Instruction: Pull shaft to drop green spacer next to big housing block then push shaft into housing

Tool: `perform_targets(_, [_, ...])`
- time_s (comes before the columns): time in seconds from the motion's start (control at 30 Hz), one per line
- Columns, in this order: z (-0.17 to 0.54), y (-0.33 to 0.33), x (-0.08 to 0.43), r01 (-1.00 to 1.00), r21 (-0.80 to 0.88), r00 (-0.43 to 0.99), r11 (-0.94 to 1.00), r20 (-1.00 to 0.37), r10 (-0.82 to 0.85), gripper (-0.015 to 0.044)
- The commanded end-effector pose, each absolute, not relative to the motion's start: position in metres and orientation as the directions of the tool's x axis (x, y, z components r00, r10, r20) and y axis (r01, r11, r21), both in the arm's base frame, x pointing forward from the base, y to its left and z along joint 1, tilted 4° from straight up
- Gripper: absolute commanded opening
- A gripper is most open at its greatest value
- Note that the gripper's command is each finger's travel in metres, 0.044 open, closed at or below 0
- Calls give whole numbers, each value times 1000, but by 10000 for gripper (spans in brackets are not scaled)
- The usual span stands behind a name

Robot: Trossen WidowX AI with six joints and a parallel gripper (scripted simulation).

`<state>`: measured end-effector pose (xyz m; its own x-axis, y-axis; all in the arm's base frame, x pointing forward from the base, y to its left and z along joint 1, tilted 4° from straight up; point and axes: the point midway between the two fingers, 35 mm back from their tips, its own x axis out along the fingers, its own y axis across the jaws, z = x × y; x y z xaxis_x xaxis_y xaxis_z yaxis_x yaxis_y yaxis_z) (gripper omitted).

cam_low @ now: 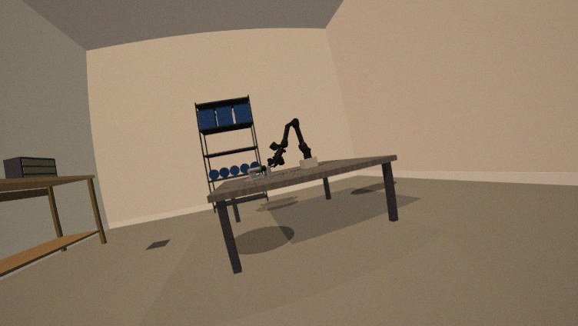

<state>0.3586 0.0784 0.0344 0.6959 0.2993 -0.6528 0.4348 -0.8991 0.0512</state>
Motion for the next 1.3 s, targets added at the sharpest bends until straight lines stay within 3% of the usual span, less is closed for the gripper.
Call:
perform_targets(0.0, [33,78,359,429,48,695,-902,-655,296,440])
perform_targets(1.27, [22,83,371,429,48,696,-902,-655,296,440])
